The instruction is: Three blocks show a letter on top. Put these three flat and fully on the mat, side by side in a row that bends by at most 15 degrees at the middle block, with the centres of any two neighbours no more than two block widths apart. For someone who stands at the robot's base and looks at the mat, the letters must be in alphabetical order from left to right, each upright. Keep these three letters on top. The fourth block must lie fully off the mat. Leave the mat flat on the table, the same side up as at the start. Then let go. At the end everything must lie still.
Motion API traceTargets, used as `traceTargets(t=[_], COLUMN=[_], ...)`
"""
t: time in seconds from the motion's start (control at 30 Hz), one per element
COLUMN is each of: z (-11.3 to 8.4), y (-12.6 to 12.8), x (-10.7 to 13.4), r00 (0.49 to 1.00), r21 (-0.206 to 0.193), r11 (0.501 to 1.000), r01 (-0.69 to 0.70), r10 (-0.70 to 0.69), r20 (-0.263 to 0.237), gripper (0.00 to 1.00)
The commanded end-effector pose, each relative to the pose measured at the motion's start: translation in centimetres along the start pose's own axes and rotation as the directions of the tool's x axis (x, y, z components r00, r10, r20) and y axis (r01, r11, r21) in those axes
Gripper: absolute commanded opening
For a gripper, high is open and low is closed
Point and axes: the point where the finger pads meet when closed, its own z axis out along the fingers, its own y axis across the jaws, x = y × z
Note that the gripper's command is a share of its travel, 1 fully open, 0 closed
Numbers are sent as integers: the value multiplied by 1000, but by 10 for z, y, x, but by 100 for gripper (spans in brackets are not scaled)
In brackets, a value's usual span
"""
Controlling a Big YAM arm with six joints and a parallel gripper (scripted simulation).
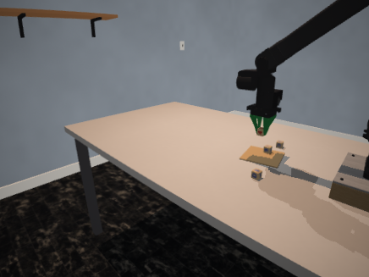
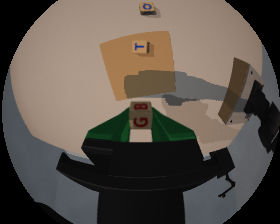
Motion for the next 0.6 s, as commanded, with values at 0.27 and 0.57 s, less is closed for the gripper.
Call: traceTargets(t=[0.27, 0.57], z=[39, 78], y=[5, 9], x=[4, 3], r00=[1000, 1000], r21=[-8, -14], r11=[1000, 1000], r01=[-21, -22], r10=[21, 22], r20=[5, 4], gripper=[20, 20])
